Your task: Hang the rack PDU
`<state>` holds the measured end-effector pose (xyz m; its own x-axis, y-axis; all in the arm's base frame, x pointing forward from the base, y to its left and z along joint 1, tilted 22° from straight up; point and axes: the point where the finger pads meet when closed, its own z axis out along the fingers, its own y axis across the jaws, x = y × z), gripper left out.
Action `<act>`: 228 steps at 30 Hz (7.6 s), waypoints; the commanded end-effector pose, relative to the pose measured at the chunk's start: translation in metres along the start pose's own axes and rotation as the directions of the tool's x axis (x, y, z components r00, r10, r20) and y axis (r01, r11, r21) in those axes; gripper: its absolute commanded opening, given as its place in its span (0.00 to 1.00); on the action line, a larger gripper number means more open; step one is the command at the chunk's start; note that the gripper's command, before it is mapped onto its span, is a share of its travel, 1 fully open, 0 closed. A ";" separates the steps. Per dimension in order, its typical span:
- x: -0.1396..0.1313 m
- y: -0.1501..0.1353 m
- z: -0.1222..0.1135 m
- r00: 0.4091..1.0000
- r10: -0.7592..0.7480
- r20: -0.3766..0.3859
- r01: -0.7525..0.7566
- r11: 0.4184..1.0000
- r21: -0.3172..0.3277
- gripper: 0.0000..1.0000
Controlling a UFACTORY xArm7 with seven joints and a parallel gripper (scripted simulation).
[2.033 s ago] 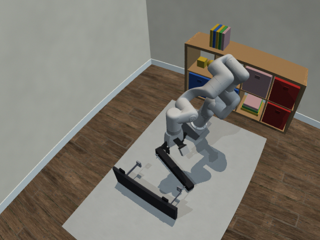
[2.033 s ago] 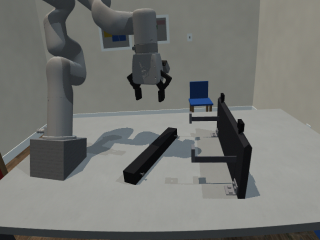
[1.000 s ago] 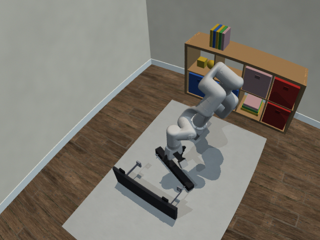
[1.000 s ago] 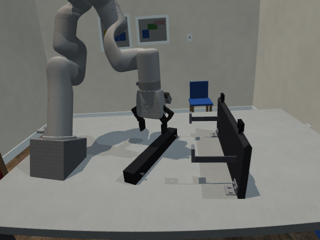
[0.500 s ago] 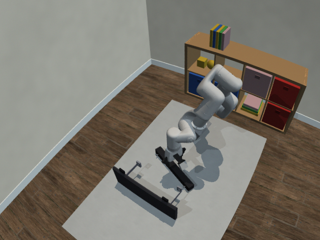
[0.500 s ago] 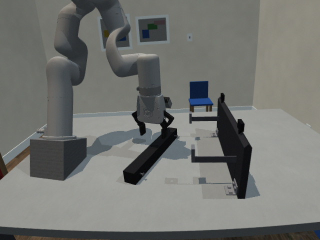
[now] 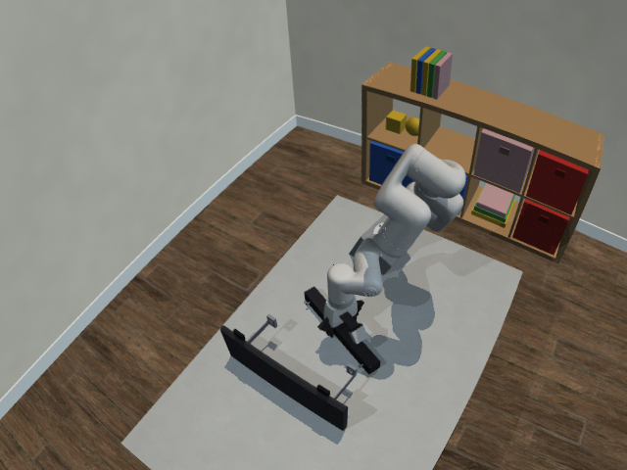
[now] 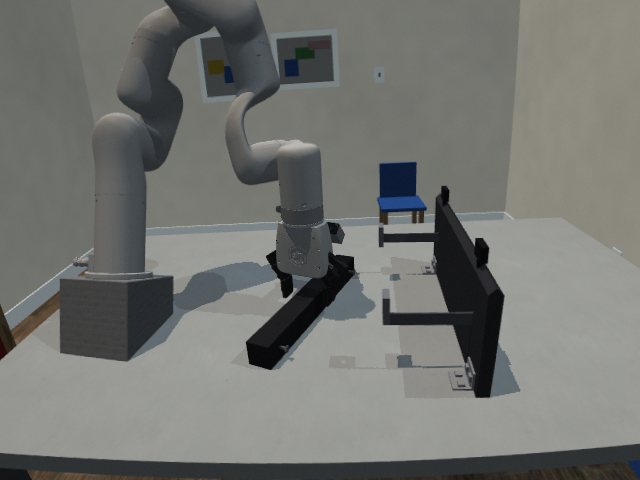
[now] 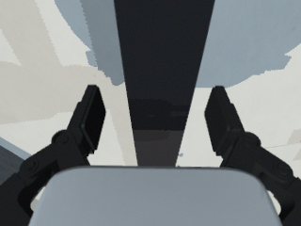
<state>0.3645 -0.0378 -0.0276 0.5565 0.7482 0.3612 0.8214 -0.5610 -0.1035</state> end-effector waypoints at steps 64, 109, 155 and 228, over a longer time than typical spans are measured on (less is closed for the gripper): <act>0.001 0.004 -0.014 1.000 -0.001 -0.006 0.001 1.000 -0.009 0.00; 0.000 0.003 -0.080 1.000 -0.001 -0.006 0.001 1.000 -0.009 0.00; 0.022 0.095 -0.082 0.944 -0.329 -0.003 0.329 0.944 -0.013 0.00; 0.022 0.095 -0.082 0.944 -0.329 -0.001 0.329 0.944 -0.014 0.00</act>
<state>0.4434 -0.1020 0.0452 0.2545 0.8905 0.3772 0.9577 -0.2864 0.0299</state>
